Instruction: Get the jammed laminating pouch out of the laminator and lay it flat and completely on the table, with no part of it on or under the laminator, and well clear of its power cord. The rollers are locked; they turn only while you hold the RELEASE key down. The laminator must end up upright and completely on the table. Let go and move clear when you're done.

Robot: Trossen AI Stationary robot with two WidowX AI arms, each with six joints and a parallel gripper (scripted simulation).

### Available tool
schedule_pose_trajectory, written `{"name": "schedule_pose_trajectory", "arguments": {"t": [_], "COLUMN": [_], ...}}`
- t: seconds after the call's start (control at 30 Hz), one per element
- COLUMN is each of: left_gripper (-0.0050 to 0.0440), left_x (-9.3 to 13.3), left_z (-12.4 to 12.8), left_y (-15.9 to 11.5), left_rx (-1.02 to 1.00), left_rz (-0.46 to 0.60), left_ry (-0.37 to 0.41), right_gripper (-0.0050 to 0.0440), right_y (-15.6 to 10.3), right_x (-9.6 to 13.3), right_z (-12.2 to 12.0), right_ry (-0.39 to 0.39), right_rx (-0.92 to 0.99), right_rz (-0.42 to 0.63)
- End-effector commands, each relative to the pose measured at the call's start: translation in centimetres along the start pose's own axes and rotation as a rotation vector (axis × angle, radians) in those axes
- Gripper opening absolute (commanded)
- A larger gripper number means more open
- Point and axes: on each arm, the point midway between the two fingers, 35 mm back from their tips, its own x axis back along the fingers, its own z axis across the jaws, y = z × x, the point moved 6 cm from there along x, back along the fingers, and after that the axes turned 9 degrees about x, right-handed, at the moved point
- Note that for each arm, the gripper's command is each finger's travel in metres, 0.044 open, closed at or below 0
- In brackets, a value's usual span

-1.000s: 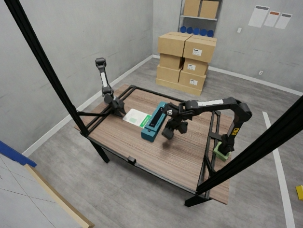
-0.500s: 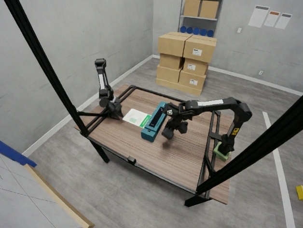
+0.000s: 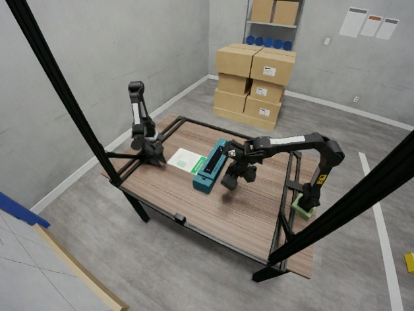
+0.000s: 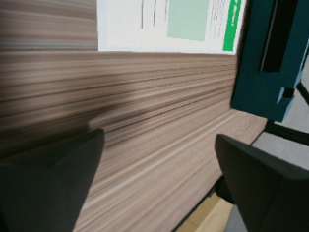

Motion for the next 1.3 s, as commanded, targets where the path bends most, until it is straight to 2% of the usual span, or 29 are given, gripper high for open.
{"name": "schedule_pose_trajectory", "arguments": {"t": [0.0, 0.43, 0.93, 1.0, 1.03, 1.27], "left_gripper": [0.0340, 0.0340, 0.0340, 0.0340, 0.0340, 0.0340], "left_x": [0.2, 0.1, 2.5, 2.5, 2.0, 3.1], "left_z": [-0.4, -0.3, -5.8, -5.8, -4.6, -7.1], "left_y": [0.0, -0.9, -1.3, -1.3, -1.0, -1.5], "left_rx": [0.009, 0.013, 0.011, 0.011, 0.008, 0.010], "left_rz": [0.009, 0.007, 0.007, 0.007, 0.002, 0.003], "left_ry": [-0.008, -0.006, -0.006, -0.006, -0.004, -0.005], "right_gripper": [-0.0050, -0.0050, -0.0050, -0.0050, -0.0050, -0.0050], "right_y": [-0.4, -0.4, -0.4, -0.4, -0.4, -0.4], "right_x": [0.8, 0.8, 0.8, 0.8, 0.8, 0.8], "right_z": [0.1, 0.1, 0.1, 0.1, 0.1, 0.1], "right_ry": [-0.003, -0.003, -0.003, -0.003, -0.003, -0.003], "right_rx": [-0.003, -0.003, -0.003, -0.003, -0.003, -0.003], "right_rz": [0.027, 0.027, 0.027, 0.027, 0.027, 0.027]}}
